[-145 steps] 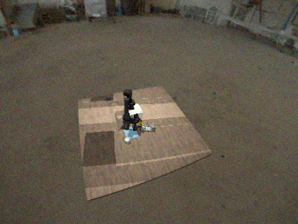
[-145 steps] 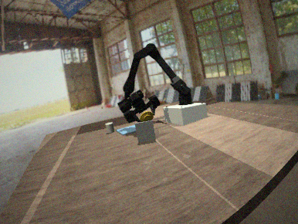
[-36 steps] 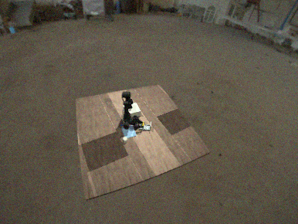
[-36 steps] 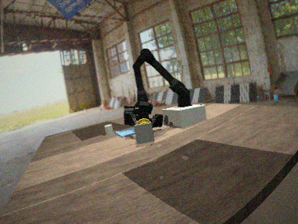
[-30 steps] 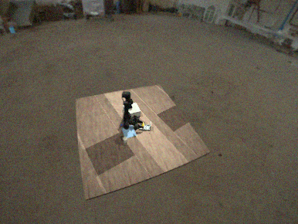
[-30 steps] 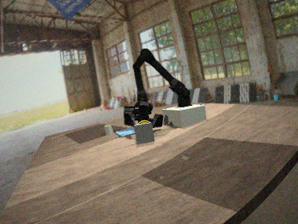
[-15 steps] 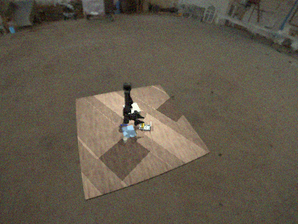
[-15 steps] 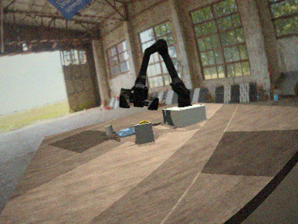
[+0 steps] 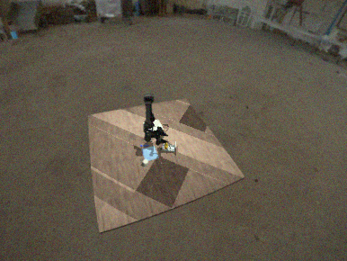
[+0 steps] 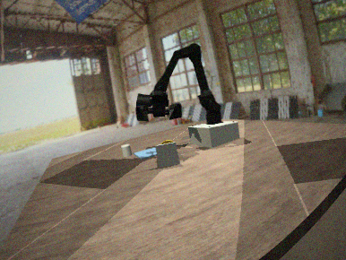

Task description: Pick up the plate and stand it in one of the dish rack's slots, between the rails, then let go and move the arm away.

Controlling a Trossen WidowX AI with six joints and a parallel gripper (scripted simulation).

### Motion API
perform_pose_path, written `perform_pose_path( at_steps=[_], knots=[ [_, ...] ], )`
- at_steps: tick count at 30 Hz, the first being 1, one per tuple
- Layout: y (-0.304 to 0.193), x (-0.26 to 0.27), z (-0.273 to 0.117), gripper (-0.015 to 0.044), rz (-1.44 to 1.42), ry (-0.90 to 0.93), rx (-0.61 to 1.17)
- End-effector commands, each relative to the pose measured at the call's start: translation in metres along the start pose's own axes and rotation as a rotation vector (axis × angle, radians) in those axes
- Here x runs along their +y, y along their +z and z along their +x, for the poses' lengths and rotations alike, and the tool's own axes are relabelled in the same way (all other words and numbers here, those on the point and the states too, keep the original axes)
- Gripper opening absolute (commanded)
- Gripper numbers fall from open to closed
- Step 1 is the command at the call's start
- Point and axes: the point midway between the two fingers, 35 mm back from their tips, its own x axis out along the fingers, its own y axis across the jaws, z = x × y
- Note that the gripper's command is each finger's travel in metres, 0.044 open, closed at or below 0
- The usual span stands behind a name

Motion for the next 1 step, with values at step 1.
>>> perform_pose_path(
  at_steps=[1],
  knots=[
    [-0.0001, -0.0053, -0.0018, 0.04, 0.094, -0.004, 0.089]
  ],
)
